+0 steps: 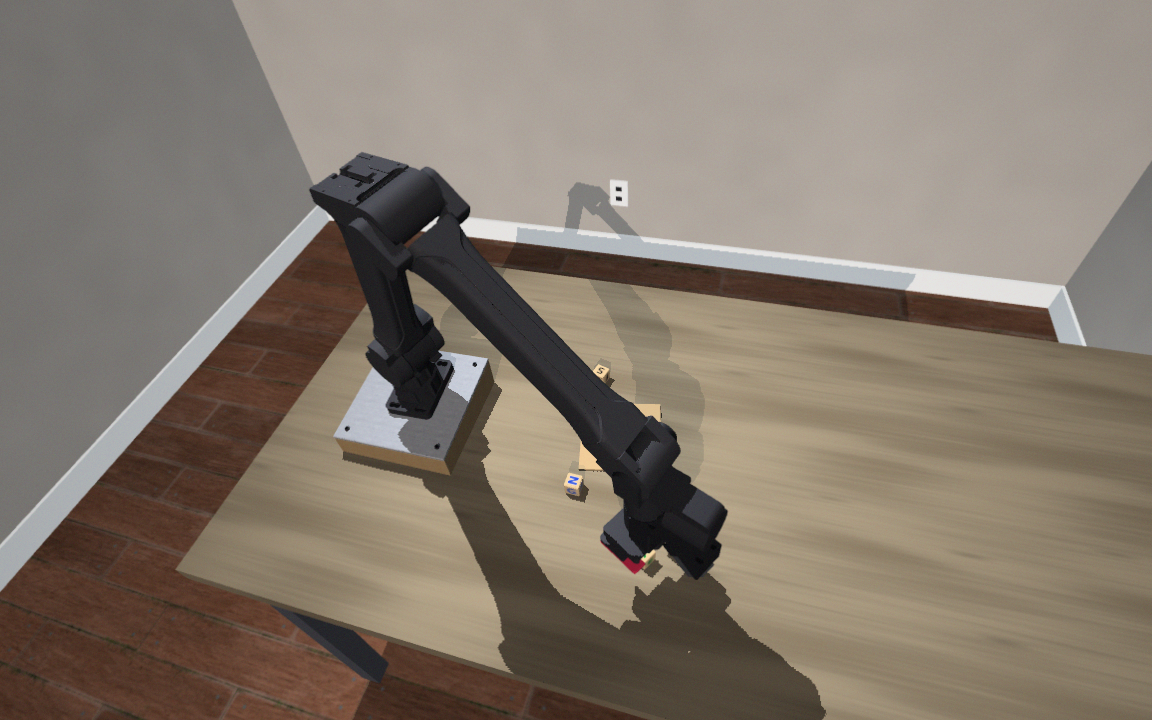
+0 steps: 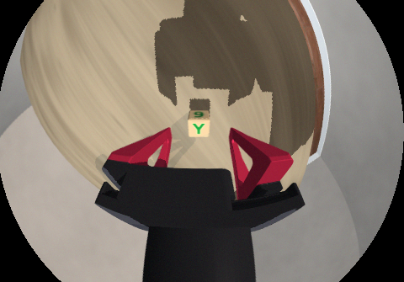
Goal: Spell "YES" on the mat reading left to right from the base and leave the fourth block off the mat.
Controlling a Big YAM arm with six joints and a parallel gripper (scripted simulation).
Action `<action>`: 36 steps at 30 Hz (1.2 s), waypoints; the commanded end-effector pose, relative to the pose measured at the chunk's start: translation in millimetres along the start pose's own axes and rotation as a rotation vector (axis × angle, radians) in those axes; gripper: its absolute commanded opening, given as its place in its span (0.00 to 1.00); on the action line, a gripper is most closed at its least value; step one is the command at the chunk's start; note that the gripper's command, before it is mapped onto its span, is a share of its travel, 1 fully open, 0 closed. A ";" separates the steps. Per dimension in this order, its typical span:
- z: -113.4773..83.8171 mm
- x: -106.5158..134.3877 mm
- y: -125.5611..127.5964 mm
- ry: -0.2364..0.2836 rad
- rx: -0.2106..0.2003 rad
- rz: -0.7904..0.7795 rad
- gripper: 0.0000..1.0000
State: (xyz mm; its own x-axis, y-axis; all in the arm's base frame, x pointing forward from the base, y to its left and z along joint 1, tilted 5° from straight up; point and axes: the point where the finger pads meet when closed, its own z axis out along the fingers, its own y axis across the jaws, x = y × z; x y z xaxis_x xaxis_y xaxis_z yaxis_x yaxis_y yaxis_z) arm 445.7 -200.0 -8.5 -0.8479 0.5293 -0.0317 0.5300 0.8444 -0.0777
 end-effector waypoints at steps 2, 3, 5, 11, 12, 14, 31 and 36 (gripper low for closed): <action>2.7 -2.5 -3.8 -0.010 0.002 -0.003 0.70; 2.7 -2.5 -3.8 -0.010 0.002 -0.003 0.70; 2.7 -2.5 -3.8 -0.010 0.002 -0.003 0.70; 2.7 -2.5 -3.8 -0.010 0.002 -0.003 0.70; 2.7 -2.5 -3.8 -0.010 0.002 -0.003 0.70; 2.7 -2.5 -3.8 -0.010 0.002 -0.003 0.70; 1.5 -3.0 -4.1 -0.013 0.001 -0.003 0.70; -8.3 -5.0 -5.2 -0.035 -0.002 -0.001 0.70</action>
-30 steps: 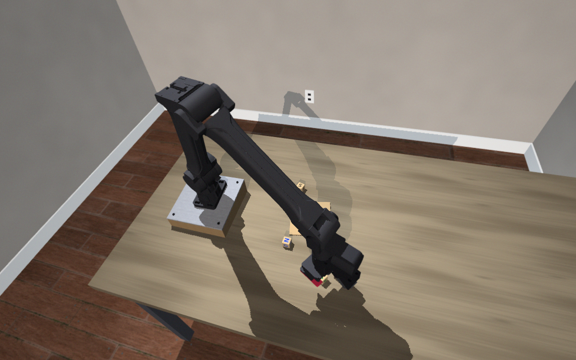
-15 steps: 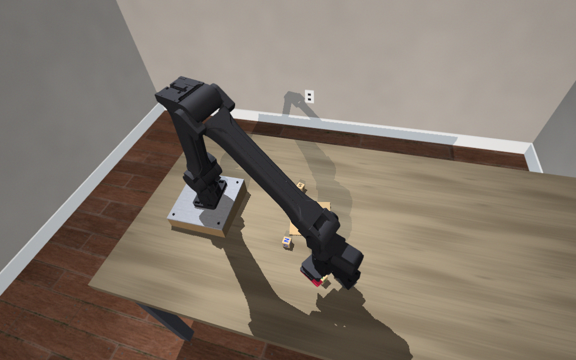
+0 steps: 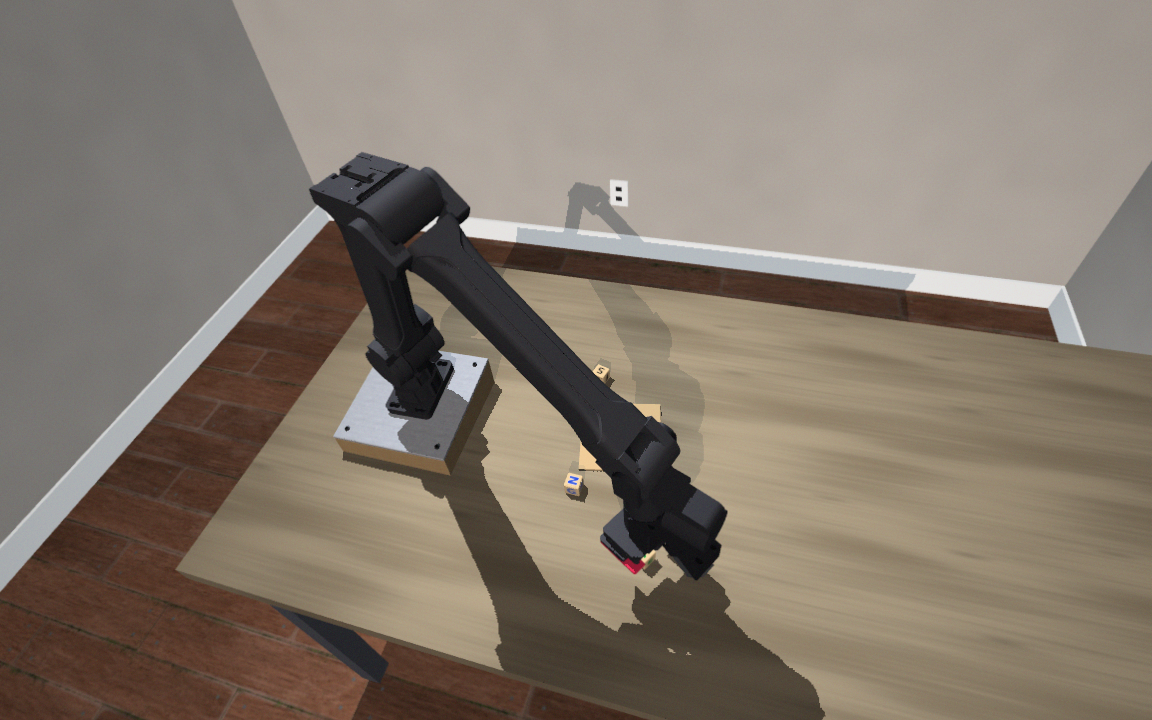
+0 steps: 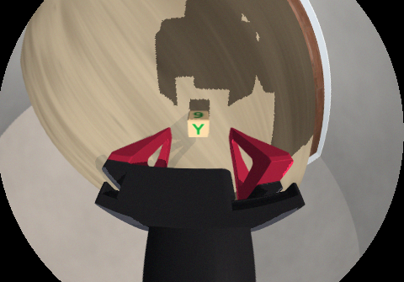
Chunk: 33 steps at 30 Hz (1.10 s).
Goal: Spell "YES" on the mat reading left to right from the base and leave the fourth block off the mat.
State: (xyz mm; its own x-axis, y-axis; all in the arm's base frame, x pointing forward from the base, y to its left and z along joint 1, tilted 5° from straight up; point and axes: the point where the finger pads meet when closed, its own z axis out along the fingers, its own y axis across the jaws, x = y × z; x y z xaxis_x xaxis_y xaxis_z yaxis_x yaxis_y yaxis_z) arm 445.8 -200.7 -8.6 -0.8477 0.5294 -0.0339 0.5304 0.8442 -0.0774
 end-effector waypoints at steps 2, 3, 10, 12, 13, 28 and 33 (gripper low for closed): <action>-10.2 -3.8 -4.7 -0.034 -0.002 -0.002 0.70; -9.1 -3.5 -4.6 -0.033 -0.002 -0.002 0.70; -6.4 -2.0 -4.9 -0.026 -0.001 -0.002 0.70; -6.4 -2.0 -4.9 -0.026 -0.001 -0.002 0.70; -6.4 -2.0 -4.9 -0.026 -0.001 -0.002 0.70; -6.4 -1.7 -5.0 -0.025 0.000 -0.002 0.70; -2.1 -1.2 -5.0 -0.020 0.000 -0.002 0.70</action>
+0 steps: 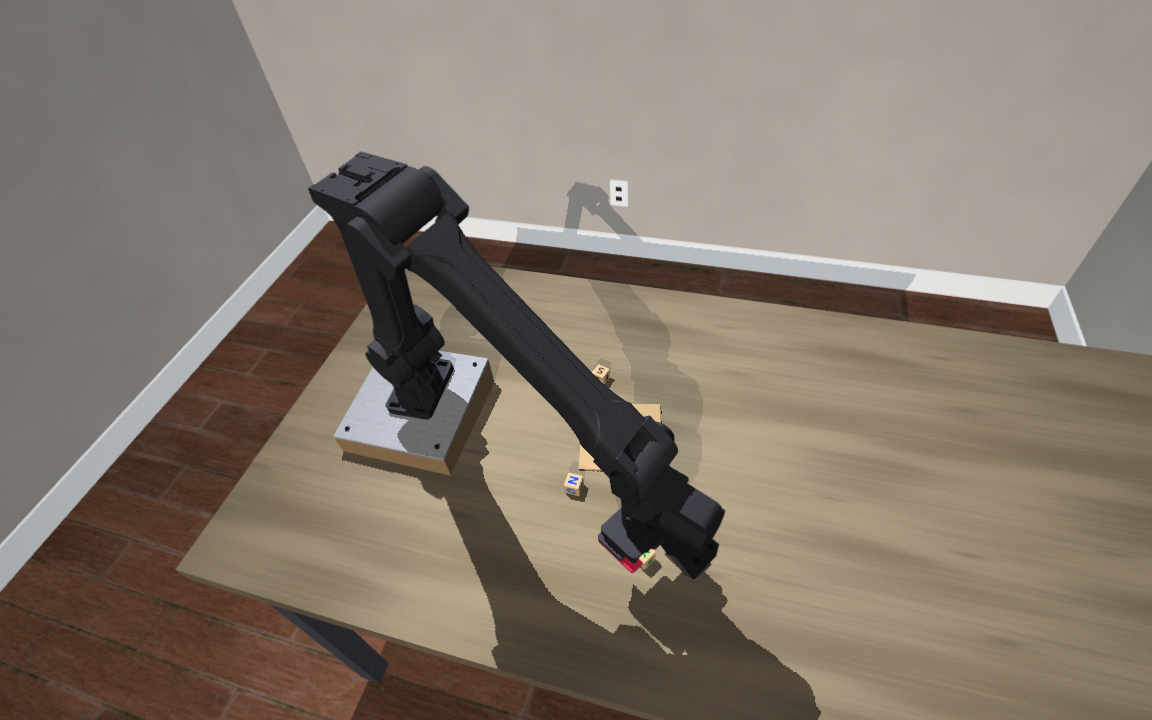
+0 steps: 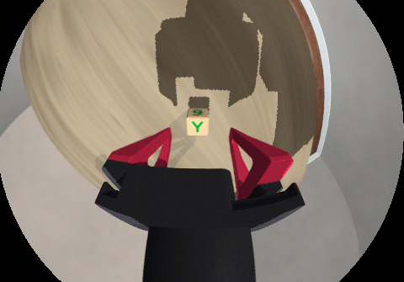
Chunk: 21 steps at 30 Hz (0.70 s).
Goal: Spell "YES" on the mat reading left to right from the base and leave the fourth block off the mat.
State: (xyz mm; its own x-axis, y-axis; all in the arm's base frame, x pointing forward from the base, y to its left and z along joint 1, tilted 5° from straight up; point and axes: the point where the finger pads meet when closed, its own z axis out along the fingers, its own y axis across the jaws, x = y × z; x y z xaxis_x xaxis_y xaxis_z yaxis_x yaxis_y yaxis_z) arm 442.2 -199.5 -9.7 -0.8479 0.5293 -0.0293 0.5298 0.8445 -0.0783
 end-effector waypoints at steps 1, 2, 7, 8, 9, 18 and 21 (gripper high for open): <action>0.4 -4.0 -4.1 -0.018 0.001 -0.002 0.70; 5.3 -2.6 -4.1 -0.009 0.002 -0.003 0.70; 12.6 -2.3 -4.0 -0.008 0.002 -0.004 0.70; 12.6 -2.3 -4.0 -0.008 0.002 -0.004 0.70; 12.6 -2.3 -4.0 -0.008 0.002 -0.004 0.70; 29.7 -1.7 -3.0 -0.008 0.002 -0.006 0.70; 33.7 -1.7 -3.6 -0.008 0.002 -0.004 0.70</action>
State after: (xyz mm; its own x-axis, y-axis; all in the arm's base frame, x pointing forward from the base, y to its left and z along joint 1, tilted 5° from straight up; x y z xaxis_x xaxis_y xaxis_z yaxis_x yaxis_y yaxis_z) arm 440.7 -201.6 -37.3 -0.8479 0.5294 -0.0278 0.5298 0.8445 -0.0786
